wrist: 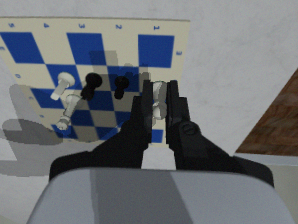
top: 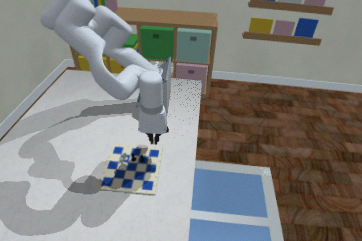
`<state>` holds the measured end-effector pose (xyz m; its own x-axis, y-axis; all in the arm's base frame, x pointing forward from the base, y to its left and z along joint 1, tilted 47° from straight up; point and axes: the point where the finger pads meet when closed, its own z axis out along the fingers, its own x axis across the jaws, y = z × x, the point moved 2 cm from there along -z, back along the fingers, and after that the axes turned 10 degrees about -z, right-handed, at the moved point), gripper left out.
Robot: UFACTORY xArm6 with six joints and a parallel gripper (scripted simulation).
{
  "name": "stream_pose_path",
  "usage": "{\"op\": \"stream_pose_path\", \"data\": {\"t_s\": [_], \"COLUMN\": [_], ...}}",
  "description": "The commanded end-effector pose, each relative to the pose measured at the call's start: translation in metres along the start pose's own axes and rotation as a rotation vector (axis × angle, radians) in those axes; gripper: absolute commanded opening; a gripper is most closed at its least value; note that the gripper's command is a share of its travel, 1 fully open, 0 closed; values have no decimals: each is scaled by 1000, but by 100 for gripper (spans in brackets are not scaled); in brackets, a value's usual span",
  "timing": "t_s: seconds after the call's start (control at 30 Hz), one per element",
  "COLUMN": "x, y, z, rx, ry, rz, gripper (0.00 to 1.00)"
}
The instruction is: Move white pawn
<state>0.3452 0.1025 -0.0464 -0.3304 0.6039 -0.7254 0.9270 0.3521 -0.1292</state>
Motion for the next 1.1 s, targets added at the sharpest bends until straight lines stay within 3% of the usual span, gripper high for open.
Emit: {"op": "stream_pose_path", "data": {"t_s": [0.0, 0.57, 0.8, 0.87, 1.07], "x": [-1, -3, -37, -37, -82], "y": [1, 5, 45, 45, 84], "z": [-25, -33, -35, -35, -34], "rx": [-2, -2, -5, -5, -4], "ry": [-1, 0, 3, 3, 0], "rz": [2, -25, -320, -320, -642], "gripper": [0, 0, 0, 0, 0]}}
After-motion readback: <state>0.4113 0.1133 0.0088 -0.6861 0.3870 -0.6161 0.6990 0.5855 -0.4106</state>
